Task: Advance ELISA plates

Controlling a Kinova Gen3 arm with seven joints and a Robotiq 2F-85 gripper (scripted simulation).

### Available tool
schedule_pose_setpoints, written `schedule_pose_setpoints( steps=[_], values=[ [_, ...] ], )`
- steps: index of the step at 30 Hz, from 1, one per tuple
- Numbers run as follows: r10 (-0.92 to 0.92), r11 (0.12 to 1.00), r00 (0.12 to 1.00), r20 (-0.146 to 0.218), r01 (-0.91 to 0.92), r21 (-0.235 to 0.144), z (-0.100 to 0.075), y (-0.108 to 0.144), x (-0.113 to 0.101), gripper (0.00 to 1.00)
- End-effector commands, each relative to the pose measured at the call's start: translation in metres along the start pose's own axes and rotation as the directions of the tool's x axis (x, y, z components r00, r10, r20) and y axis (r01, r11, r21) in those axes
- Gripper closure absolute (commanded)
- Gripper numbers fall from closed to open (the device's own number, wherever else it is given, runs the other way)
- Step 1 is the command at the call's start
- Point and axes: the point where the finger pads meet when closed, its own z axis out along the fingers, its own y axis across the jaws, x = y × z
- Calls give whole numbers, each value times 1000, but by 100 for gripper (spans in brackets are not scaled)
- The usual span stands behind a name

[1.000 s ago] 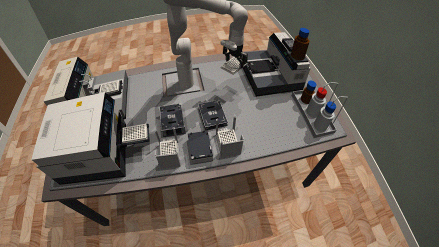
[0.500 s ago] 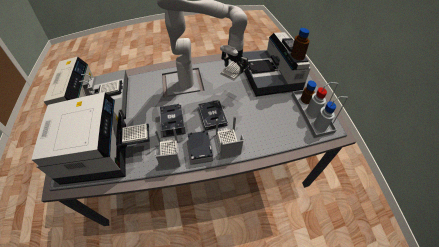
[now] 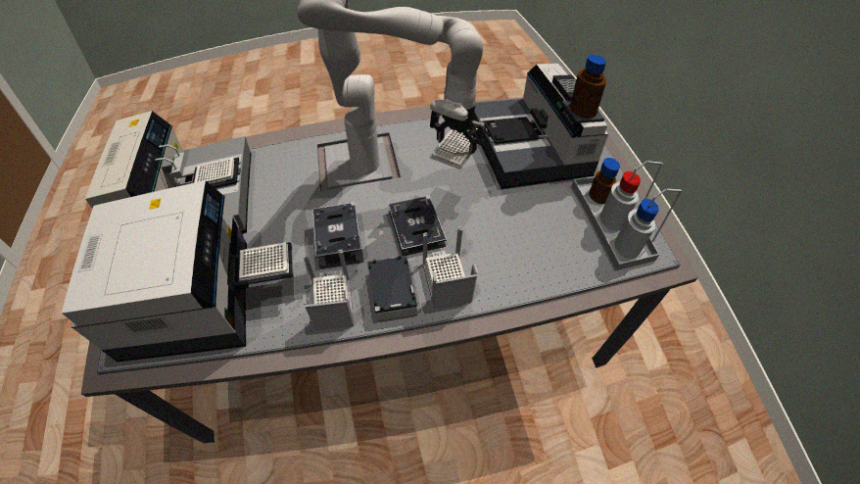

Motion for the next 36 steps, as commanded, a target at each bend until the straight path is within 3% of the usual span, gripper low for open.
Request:
schedule_pose_setpoints(
  steps=[1,36],
  values=[
    [8,1000,1000,1,-8,0,0,-5,14,6],
    [-233,973,973,1,233,3,0,-8,110,6]
  ],
)
